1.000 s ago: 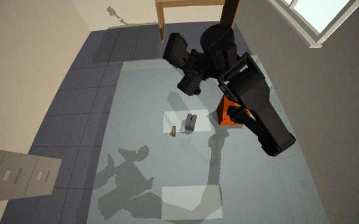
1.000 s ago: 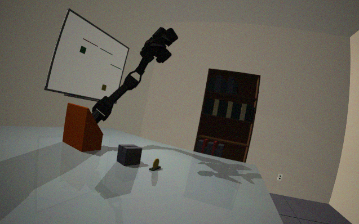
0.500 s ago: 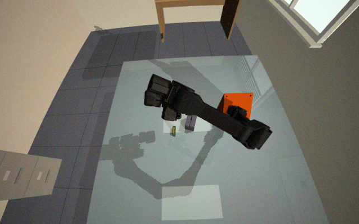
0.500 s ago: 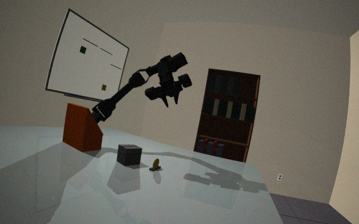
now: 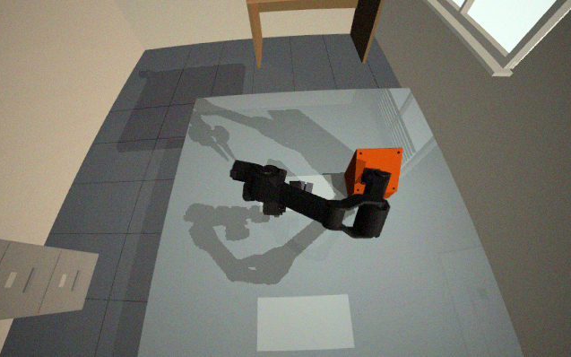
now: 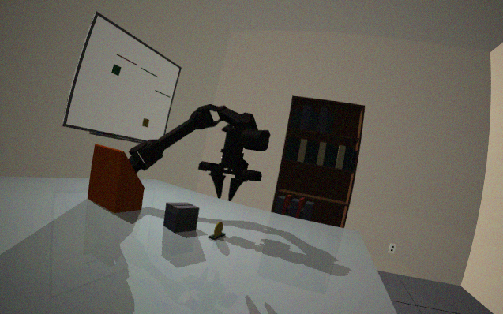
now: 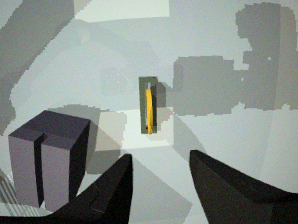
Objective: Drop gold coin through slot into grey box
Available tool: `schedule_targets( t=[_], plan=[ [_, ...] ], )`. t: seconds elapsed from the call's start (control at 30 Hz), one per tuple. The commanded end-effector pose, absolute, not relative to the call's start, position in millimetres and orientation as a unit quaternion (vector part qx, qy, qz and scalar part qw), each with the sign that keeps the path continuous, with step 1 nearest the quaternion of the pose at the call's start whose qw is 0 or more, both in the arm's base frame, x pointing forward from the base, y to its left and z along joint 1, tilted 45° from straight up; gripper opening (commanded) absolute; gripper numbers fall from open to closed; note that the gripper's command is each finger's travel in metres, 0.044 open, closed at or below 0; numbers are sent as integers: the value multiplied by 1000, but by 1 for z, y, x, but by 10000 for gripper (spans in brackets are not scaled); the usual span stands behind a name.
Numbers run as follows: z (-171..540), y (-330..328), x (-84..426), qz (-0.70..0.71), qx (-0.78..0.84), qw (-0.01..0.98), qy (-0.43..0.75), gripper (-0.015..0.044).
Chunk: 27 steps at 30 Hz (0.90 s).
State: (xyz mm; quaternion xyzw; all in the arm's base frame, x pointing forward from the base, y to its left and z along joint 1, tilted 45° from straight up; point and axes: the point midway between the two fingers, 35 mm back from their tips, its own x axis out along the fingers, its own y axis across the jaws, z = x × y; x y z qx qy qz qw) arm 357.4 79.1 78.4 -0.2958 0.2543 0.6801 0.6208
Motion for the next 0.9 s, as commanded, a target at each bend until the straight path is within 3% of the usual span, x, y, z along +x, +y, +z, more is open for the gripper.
schedule_targets(
  t=[0.0,0.87],
  plan=[
    [75,83,355,688,-286,616,254,161],
    [31,123,353,689,-286,616,254,161]
  ],
)
